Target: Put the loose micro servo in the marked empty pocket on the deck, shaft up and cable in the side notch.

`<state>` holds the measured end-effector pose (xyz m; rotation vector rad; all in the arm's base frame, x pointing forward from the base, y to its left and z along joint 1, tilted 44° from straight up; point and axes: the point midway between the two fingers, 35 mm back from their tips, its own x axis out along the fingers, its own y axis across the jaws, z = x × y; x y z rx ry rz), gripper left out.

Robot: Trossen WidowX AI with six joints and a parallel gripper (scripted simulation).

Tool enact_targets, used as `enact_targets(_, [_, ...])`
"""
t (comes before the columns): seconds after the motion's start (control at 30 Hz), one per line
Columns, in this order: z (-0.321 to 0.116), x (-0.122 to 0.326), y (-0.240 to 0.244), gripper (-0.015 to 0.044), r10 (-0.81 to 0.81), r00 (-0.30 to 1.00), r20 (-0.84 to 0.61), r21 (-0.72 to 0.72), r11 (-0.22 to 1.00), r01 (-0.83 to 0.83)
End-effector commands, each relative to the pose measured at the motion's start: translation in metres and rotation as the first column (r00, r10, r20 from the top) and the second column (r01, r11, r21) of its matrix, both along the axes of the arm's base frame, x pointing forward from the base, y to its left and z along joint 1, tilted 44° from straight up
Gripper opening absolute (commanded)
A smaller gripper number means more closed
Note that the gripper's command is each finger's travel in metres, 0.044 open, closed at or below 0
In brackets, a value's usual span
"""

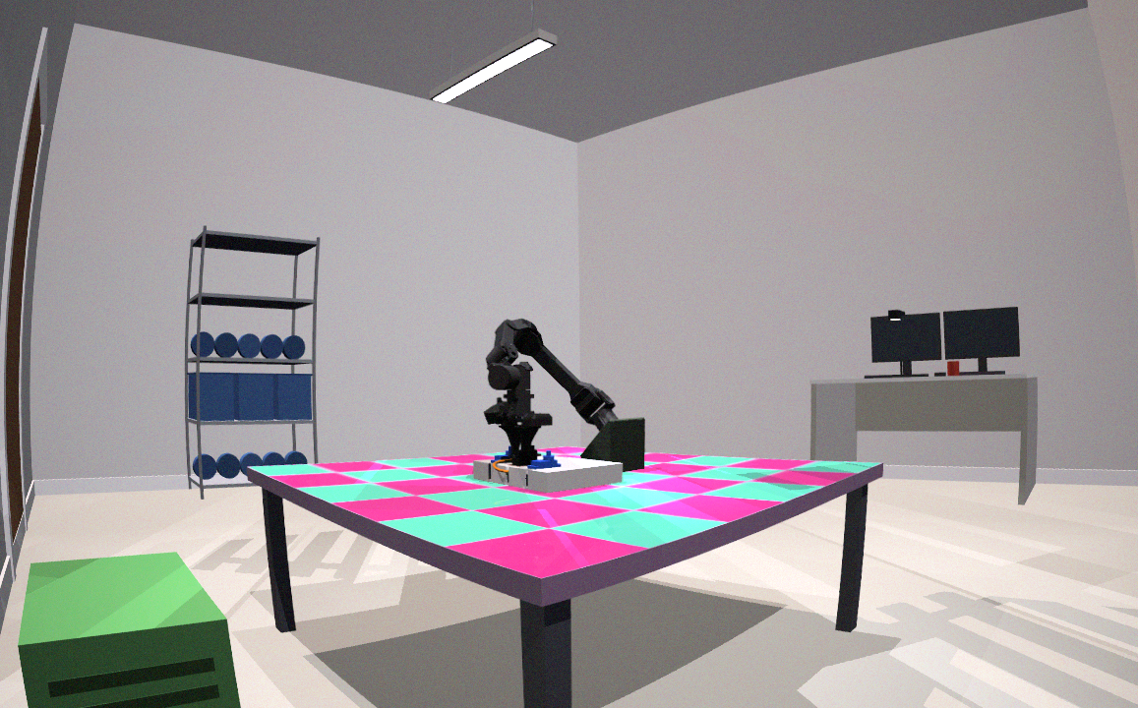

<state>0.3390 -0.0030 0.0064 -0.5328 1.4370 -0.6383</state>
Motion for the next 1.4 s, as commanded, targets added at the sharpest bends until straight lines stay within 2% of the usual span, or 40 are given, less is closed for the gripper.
enact_targets(0.0, [-0.002, 0.000, -0.003, 0.0000, 0.004, 1.000, -0.004, -0.005, 1.000, -0.004])
enact_targets(0.6, [-0.015, 0.000, -0.015, 0.0000, 0.004, 1.000, -0.004, -0.005, 1.000, -0.004])
enact_targets(0.83, [-0.014, 0.000, -0.013, 0.0184, 0.004, 1.000, -0.004, -0.005, 1.000, -0.004])
enact_targets(1.17, [0.011, -0.004, 0.011, 0.0187, 0.004, 1.000, -0.004, -0.004, 1.000, -0.004])
enact_targets(1.27, [0.014, -0.016, 0.020, 0.0266, 0.016, 1.000, -0.006, -0.003, 1.000, -0.016])
enact_targets(1.37, [0.027, -0.048, 0.039, 0.0345, 0.014, 1.000, -0.008, 0.005, 1.000, -0.014])
